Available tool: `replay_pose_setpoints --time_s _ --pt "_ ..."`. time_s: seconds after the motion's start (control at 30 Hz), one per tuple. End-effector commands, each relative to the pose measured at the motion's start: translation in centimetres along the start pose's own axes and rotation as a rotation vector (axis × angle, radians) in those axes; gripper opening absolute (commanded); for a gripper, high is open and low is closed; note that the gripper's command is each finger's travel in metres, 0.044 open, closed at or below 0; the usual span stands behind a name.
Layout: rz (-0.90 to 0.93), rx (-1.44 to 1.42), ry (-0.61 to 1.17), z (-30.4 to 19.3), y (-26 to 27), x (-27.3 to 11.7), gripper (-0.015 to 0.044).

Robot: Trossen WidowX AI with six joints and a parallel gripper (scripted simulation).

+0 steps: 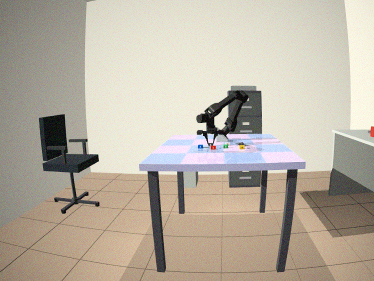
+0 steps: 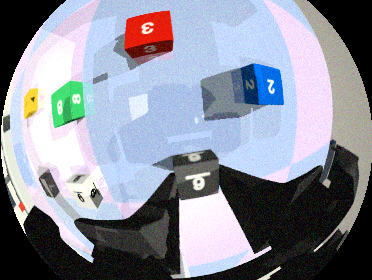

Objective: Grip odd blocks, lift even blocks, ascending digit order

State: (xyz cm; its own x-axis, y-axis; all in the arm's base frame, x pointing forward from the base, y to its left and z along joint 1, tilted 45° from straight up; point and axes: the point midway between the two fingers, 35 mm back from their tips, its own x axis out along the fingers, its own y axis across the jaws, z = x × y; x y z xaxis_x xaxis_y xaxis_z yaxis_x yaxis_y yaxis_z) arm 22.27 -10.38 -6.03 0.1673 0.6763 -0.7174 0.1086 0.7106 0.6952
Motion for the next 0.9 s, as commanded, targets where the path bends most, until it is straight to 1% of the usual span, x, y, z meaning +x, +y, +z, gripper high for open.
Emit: replay_pose_setpoints --time_s 0.0,0.3,0.6,0.87 --pt "0.005 0.002 0.0 0.0 0.1 0.1 0.012" --pt "0.005 0.002 0.0 0.0 0.1 0.1 0.012" --pt "0.004 0.003 0.0 0.0 0.1 -1.3 0.012" --pt "0.004 0.003 0.0 0.0 0.1 -1.4 0.012"
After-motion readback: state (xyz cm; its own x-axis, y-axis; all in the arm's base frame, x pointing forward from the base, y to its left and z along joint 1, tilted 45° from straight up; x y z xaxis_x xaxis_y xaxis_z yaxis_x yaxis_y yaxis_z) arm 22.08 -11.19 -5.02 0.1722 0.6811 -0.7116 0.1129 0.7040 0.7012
